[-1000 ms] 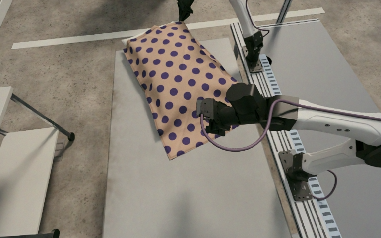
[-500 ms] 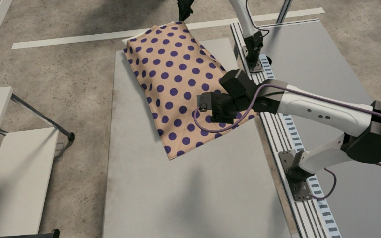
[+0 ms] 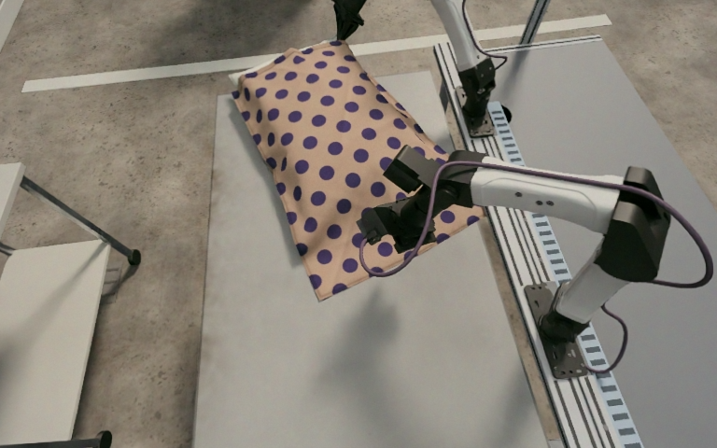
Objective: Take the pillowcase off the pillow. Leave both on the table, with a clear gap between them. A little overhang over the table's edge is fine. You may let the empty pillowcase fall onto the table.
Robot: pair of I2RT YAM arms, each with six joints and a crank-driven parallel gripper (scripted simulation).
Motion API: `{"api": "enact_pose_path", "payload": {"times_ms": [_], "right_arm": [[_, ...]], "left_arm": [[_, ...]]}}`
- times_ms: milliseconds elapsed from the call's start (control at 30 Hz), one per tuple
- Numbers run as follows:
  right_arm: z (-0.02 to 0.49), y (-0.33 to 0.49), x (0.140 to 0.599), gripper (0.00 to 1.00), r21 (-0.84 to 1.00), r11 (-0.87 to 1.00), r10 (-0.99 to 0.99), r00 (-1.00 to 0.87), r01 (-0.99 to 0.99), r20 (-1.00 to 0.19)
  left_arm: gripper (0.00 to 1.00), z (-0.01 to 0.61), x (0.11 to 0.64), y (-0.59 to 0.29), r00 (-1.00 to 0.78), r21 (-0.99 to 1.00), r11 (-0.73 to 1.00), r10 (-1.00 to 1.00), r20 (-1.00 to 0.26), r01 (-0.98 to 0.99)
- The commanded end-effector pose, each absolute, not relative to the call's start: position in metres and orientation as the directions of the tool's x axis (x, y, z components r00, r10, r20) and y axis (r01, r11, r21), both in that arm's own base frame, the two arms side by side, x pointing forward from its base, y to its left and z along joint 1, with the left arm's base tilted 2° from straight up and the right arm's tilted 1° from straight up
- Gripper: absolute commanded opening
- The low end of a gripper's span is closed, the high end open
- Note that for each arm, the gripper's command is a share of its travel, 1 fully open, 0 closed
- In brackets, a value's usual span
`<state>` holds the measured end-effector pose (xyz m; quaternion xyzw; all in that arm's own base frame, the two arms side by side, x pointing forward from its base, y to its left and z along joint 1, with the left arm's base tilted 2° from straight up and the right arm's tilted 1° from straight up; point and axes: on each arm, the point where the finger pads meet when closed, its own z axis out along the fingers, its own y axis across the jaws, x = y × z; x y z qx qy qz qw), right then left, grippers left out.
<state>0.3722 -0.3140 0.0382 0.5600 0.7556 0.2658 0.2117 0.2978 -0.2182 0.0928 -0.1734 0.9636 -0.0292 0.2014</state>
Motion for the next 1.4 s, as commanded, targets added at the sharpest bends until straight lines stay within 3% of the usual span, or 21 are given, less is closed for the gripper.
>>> {"api": "enact_pose_path", "payload": {"times_ms": [0,233,367,533,600,1367], "right_arm": [[0.06,-0.314,0.382,0.01,0.653,0.272,0.953,-0.291,0.707,-0.081],[0.06,-0.314,0.382,0.01,0.653,0.272,0.953,-0.291,0.707,-0.081],[0.06,-0.314,0.382,0.01,0.653,0.272,0.953,-0.291,0.707,-0.081],[0.06,-0.314,0.382,0.01,0.653,0.272,0.953,-0.291,0.707,-0.081],[0.06,-0.314,0.382,0.01,0.653,0.272,0.953,-0.291,0.707,-0.081],[0.06,-0.314,0.382,0.01,0.653,0.272,0.953,-0.291,0.707,-0.081]], "left_arm": [[0.63,0.082,0.292,-0.23,-0.861,-0.107,0.921,-0.388,-0.329,-0.374],[0.63,0.07,0.299,-0.233,-0.85,-0.098,0.915,-0.399,-0.344,-0.39],[0.63,0.049,0.274,-0.219,-0.895,-0.002,0.937,-0.335,-0.296,-0.35],[0.63,0.073,0.292,-0.226,-0.863,-0.096,0.927,-0.373,-0.342,-0.363],[0.63,0.048,0.284,-0.221,-0.878,-0.042,0.929,-0.361,-0.314,-0.367],[0.63,0.006,0.281,-0.226,-0.877,-0.05,0.928,-0.365,-0.314,-0.368]]}}
